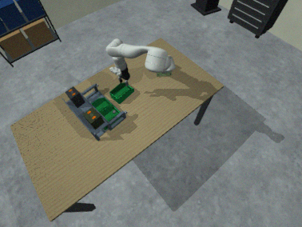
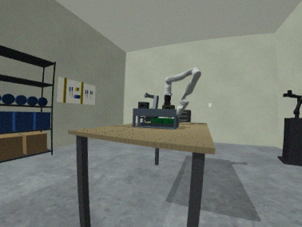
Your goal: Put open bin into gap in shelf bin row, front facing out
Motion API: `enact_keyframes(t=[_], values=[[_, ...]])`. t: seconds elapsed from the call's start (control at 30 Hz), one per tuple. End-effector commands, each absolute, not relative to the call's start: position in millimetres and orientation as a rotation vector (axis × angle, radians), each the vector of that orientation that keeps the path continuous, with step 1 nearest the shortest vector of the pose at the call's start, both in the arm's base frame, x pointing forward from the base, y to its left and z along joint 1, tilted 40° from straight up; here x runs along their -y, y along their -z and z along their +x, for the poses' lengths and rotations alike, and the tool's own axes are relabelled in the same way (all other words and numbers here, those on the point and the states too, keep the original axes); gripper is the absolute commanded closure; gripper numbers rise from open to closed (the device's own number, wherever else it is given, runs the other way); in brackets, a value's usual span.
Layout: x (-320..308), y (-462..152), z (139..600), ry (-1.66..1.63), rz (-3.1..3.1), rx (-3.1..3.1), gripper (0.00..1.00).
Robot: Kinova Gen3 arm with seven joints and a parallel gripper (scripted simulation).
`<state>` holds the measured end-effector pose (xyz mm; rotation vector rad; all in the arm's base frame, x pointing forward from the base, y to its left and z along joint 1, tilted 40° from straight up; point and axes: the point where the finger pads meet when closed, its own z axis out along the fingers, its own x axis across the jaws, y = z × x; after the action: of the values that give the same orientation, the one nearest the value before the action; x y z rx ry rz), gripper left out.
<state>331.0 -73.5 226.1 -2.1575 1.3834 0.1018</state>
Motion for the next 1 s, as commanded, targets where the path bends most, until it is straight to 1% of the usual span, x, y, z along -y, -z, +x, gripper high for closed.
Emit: enact_keyframes(t=[0.0,0.97], values=[[74.1,-228.5,331.1,-0.102,-2.135,-1.4,0.0],[71.6,-232.9,334.3,-0.105,-2.079,-1.434,0.0]])
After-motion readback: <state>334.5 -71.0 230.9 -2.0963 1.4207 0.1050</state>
